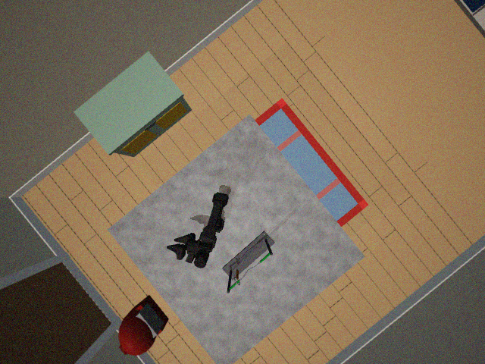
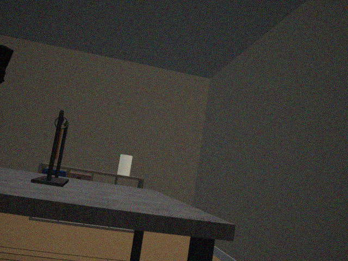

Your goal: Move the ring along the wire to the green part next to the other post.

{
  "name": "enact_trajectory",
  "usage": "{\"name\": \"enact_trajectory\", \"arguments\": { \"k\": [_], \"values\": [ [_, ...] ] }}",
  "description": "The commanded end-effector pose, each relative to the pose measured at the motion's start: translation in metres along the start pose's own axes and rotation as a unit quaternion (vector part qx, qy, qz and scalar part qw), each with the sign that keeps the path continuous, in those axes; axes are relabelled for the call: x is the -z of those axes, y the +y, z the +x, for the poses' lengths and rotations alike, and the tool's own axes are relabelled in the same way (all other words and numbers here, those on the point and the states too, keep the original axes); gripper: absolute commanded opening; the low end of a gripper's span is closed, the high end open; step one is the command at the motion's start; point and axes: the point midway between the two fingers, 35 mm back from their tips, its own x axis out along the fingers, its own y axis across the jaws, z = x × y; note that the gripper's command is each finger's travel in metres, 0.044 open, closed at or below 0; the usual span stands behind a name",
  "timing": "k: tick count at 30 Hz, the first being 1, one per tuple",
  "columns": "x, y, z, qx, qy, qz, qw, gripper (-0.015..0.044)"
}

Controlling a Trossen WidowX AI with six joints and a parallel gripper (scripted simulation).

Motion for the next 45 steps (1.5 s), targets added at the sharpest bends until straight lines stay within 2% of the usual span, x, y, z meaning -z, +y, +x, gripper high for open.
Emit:
{"name": "enact_trajectory", "arguments": {
  "k": [1,9,17,26,33,40,45],
  "values": [
    [-0.002,0.001,0.000,-0.001,-0.004,0.002,1.000,0.0374],
    [-0.102,0.056,-0.005,-0.080,-0.197,0.086,0.973,0.0164],
    [-0.187,0.122,-0.040,-0.195,-0.382,0.162,0.889,0.0160],
    [-0.238,0.195,-0.106,-0.349,-0.543,0.211,0.734,0.0160],
    [-0.239,0.247,-0.165,-0.474,-0.625,0.214,0.582,0.0160],
    [-0.206,0.291,-0.219,-0.592,-0.665,0.183,0.417,0.0160],
    [-0.201,0.295,-0.223,-0.603,-0.666,0.178,0.401,0.0160]
  ]
}}
